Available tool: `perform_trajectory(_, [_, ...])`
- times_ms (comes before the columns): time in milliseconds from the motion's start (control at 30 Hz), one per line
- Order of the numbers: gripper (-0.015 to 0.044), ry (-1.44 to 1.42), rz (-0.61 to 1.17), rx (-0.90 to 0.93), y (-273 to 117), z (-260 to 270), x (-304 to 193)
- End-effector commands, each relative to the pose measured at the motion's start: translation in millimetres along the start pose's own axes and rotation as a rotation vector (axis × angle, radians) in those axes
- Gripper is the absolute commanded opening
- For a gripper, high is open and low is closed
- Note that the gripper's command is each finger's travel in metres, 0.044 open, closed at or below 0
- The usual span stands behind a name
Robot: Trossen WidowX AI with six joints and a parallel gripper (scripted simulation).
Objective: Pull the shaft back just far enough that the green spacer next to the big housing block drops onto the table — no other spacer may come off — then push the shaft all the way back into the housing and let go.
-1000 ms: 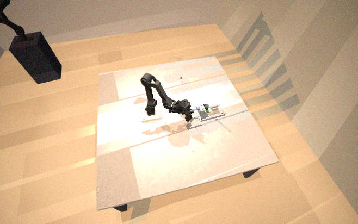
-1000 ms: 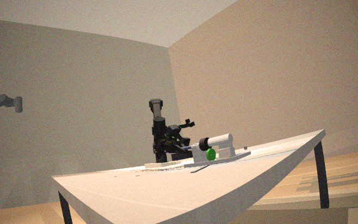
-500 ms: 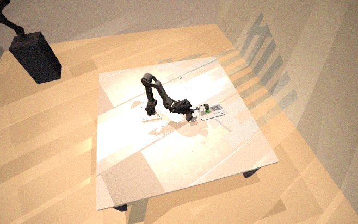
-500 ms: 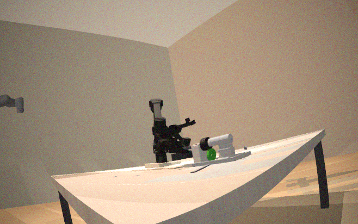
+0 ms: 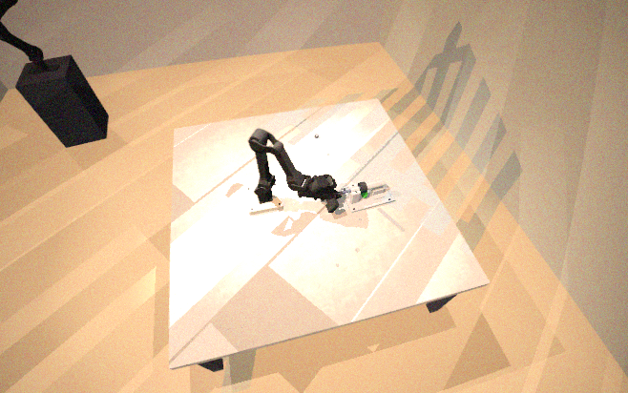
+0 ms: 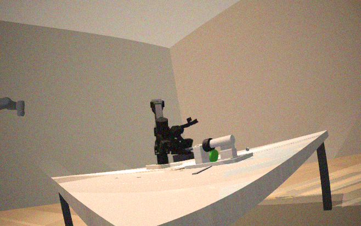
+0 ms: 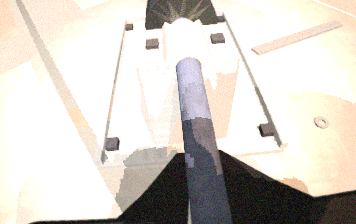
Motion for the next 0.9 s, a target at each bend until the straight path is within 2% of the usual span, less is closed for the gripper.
perform_trajectory(0, [0.0, 0.0, -0.004, 0.0, 1.7, -0.2, 2.1])
perform_trajectory(867, [0.0, 0.0, -0.004, 0.0, 9.1, -0.6, 6.1])
Point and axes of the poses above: the point midway between the two fingers, 35 mm back from their tips, its own y axis out along the fingers, its own z axis across the jaws, x = y × z, the point moved 10 cm from there along -y, back along the fingers, and after that the axes turned 5 degrees about -y, right-handed, at the moved point
